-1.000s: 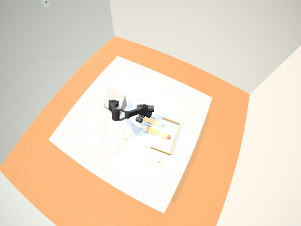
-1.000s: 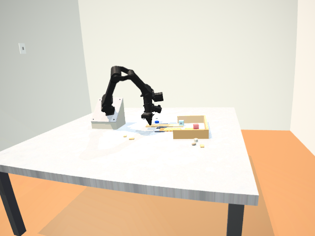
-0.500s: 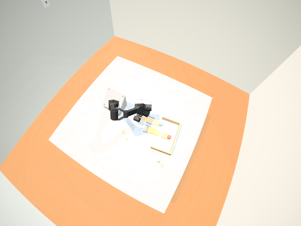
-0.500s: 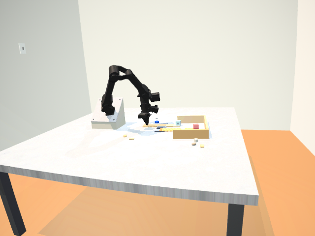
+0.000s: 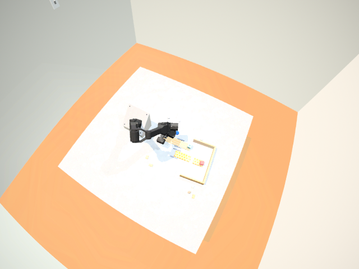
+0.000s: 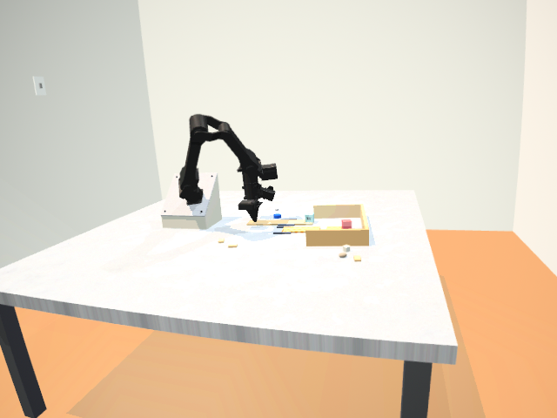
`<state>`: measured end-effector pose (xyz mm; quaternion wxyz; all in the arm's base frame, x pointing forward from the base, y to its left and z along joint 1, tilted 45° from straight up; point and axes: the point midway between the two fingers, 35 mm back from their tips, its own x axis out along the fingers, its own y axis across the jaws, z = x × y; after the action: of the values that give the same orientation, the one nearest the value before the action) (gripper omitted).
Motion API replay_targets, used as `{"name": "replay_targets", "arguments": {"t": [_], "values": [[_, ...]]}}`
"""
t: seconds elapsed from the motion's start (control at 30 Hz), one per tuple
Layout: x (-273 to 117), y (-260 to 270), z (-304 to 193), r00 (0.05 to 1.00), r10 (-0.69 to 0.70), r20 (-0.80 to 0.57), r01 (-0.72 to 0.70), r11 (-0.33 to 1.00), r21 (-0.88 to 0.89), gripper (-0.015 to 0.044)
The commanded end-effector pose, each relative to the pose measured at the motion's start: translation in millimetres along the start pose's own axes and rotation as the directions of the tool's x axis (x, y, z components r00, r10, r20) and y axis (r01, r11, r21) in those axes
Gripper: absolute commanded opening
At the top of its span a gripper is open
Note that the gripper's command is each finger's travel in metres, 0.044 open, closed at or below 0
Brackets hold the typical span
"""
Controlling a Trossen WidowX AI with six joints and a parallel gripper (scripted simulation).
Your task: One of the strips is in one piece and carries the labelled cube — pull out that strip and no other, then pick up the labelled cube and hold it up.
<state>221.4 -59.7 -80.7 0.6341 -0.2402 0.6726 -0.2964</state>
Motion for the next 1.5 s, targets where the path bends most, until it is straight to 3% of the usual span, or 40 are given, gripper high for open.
{"name": "replay_targets", "arguments": {"t": [0.0,1.47], "values": [[4,-1,-16,1.0,-0.001,-0.029,0.001,1.0,-0.008,0.0],[3,-3,-44,1.0,-0.001,-0.03,0.001,1.0,-0.009,0.0]]}}
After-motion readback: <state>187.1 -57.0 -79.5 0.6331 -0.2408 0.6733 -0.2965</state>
